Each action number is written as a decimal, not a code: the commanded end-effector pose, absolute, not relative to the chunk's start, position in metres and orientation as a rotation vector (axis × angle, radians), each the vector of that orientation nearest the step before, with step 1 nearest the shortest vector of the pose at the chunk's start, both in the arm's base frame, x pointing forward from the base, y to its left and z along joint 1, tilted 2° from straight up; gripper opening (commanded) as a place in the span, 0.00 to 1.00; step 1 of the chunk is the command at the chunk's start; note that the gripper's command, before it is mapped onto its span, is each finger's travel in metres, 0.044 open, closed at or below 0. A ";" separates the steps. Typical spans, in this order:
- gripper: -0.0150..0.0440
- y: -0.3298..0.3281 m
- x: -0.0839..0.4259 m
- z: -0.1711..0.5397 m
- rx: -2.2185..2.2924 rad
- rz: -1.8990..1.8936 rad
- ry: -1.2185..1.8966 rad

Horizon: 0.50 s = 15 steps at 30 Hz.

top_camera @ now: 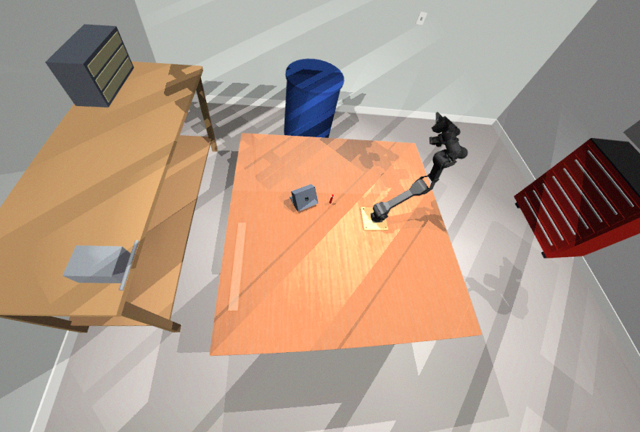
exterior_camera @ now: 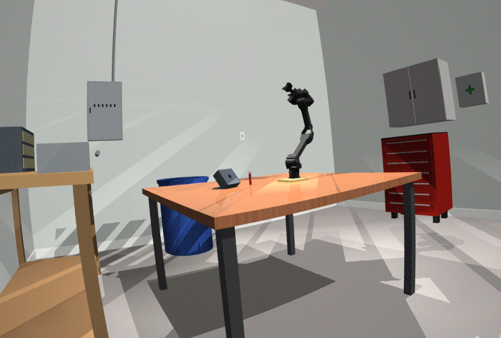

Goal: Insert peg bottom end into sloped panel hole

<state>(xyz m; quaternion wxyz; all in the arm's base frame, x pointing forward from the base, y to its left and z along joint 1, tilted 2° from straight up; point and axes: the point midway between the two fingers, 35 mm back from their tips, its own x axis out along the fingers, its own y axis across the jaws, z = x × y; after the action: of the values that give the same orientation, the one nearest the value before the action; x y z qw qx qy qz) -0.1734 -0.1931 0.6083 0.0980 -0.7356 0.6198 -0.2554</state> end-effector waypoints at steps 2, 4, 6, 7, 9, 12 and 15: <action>1.00 -0.192 -0.171 0.610 -2.192 -0.749 1.851; 1.00 -0.188 -0.163 0.616 -2.238 -0.726 1.901; 1.00 -0.181 -0.149 0.625 -2.315 -0.685 1.984; 1.00 -0.177 -0.140 0.630 -2.361 -0.658 2.034; 1.00 -0.169 -0.121 0.639 -2.453 -0.600 2.133; 1.00 -0.157 -0.092 0.652 -2.583 -0.495 2.286; 1.00 -0.145 -0.061 0.662 -2.707 -0.367 2.440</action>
<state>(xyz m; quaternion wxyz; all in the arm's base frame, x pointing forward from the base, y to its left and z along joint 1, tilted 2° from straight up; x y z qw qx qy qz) -0.0931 -0.1551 0.6536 -0.1866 -0.7254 0.6490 -0.1330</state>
